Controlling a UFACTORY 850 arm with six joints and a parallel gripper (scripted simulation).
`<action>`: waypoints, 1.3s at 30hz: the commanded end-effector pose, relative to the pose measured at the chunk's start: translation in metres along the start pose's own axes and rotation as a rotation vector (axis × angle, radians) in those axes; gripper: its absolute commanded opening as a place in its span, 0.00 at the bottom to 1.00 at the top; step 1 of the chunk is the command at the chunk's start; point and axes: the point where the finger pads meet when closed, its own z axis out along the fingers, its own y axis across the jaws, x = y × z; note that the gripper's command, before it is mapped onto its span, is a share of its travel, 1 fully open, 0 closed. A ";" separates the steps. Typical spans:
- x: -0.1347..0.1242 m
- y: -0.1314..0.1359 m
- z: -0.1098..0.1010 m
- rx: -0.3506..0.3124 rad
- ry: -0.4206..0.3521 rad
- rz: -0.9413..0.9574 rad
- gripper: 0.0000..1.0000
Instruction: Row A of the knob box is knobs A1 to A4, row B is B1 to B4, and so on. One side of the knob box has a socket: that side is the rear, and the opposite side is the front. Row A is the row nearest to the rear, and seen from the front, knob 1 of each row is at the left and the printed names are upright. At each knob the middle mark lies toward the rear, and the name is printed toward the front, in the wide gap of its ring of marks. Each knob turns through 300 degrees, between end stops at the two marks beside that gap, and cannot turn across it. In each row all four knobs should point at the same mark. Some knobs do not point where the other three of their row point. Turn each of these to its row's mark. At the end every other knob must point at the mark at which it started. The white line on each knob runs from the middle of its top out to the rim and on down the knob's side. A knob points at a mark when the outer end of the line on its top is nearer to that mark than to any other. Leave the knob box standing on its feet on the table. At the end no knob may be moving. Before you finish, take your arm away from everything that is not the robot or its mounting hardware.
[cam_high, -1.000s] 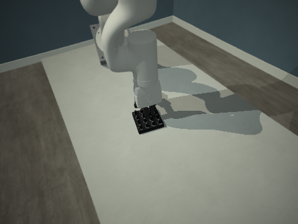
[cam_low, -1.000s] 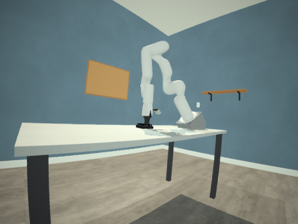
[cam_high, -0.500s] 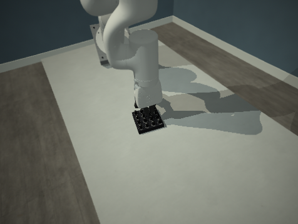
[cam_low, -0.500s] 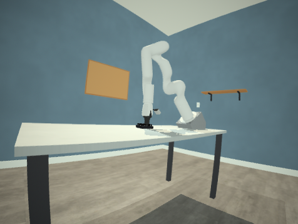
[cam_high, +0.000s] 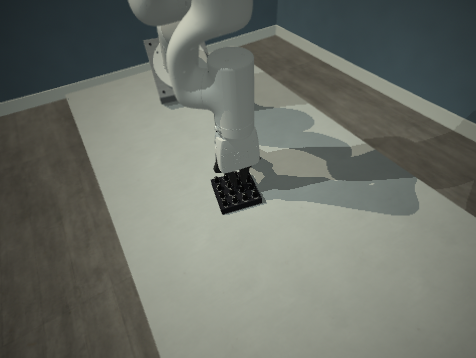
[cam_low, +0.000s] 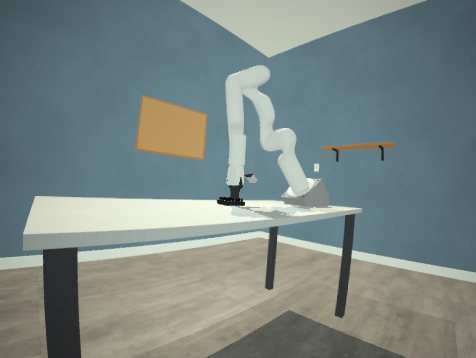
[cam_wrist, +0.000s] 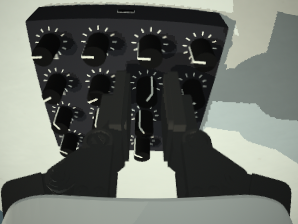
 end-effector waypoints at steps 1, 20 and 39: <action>-0.001 0.000 0.000 0.002 0.000 0.000 0.19; -0.001 0.000 -0.001 0.002 0.000 0.000 0.19; -0.001 0.000 -0.022 0.002 0.000 0.000 0.19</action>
